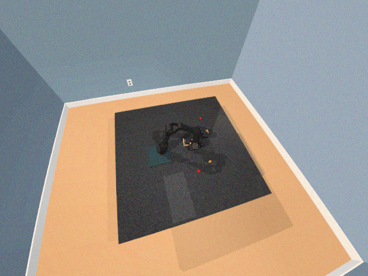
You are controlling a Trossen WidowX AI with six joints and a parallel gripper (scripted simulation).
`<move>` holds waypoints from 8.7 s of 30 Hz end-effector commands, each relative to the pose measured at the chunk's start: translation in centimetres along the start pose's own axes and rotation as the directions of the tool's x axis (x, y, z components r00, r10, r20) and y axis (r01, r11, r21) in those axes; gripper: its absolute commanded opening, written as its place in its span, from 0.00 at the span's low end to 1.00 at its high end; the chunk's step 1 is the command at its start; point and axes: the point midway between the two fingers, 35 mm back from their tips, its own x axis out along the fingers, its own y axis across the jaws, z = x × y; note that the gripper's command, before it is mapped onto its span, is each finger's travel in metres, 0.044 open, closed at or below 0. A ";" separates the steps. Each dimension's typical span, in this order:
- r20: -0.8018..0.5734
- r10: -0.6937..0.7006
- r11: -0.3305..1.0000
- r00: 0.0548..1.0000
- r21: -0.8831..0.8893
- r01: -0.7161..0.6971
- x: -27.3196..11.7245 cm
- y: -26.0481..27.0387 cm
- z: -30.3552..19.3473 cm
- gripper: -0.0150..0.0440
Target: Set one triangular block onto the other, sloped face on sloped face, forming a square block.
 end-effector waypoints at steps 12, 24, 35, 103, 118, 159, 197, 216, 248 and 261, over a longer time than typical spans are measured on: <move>-0.005 -0.007 1.000 1.000 -0.005 0.007 0.1 0.0 -2.2 0.25; -0.007 -0.008 1.000 1.000 -0.005 0.008 0.1 0.0 -4.6 0.25; -0.009 -0.008 1.000 1.000 -0.005 0.008 0.0 -0.1 -6.8 0.25; 0.013 -0.099 -0.840 0.995 0.535 -0.091 -8.8 1.1 -10.6 1.00; 0.022 -0.125 -0.069 0.992 0.997 -0.031 -8.9 1.2 -11.5 1.00; 0.032 -0.143 0.397 0.989 0.918 0.027 -6.7 1.1 -12.0 1.00; 0.051 -0.161 0.398 0.986 0.917 0.017 -0.6 0.0 -11.6 1.00; 0.056 -0.166 0.399 0.985 0.917 0.015 0.9 -0.4 -11.4 0.68; -0.038 0.050 0.403 0.998 0.915 0.015 -0.2 -1.5 -10.9 0.25; -0.165 0.344 0.403 0.924 0.915 0.013 -1.0 -3.2 -10.2 0.25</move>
